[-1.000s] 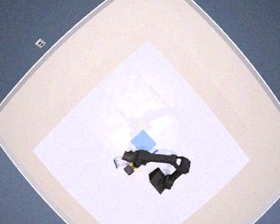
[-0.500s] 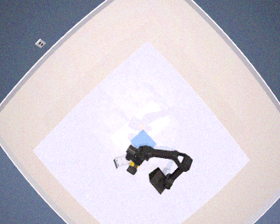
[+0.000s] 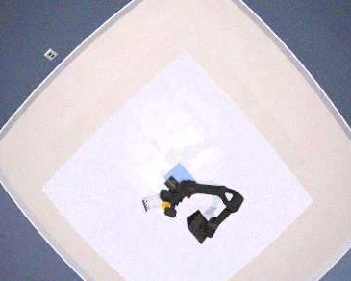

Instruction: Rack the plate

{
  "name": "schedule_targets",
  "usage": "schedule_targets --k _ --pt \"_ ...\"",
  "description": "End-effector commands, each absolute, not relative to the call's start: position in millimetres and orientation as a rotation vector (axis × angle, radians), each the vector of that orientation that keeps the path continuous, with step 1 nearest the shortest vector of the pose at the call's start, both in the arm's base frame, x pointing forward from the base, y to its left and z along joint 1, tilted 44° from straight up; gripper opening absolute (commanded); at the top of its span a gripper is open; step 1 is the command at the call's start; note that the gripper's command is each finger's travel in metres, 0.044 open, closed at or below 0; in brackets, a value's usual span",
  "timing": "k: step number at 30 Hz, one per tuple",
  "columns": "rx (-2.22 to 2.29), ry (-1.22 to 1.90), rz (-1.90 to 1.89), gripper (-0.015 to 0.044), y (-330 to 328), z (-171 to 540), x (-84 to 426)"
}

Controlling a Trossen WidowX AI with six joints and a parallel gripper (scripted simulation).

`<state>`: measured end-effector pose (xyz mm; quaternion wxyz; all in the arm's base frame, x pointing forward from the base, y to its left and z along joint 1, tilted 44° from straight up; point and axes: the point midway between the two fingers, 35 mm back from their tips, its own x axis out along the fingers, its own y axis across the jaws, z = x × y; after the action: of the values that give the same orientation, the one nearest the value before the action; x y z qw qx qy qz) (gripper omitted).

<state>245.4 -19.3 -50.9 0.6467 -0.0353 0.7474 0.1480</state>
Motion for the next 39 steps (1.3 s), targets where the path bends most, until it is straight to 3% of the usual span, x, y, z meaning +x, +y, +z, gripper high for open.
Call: schedule_targets --k 1,39 --pt "-0.093 1.637 0.435 0.0000 -21.4 -54.6 244.3" --pt "-0.586 0.748 0.904 0.0000 -58.1 -54.5 246.5"
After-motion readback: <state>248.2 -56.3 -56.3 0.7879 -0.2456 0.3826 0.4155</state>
